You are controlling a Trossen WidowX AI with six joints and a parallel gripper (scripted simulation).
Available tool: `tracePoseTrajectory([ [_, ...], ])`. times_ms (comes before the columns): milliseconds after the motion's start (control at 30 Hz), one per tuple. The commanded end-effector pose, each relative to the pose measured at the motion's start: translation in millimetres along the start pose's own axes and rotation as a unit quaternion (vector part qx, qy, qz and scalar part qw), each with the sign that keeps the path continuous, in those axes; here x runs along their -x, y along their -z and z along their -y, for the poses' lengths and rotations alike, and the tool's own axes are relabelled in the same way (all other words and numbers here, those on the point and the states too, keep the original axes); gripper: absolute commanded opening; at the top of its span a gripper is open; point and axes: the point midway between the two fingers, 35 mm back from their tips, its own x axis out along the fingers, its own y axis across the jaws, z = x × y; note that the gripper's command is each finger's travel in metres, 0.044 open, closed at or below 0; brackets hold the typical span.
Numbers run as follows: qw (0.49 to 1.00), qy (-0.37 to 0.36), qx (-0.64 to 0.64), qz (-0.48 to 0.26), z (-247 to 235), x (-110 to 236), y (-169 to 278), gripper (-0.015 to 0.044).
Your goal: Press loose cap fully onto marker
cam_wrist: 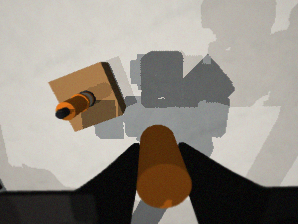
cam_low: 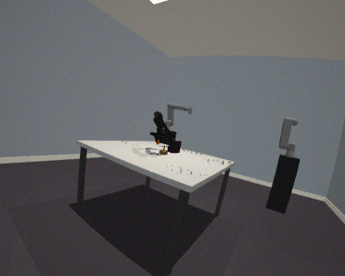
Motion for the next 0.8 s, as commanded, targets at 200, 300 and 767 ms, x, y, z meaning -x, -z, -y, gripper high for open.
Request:
tracePoseTrajectory([
  [200,1.000,-0.005,0.001,-0.004,-37.3,9.7,-15.0,0.0000],
  [300,1.000,-0.005,0.001,-0.005,-48.2,12.5,-18.5,0.0000],
  [767,1.000,-0.004,-0.001,-0.012,-75.3,14.9,-24.5,0.0000],
])
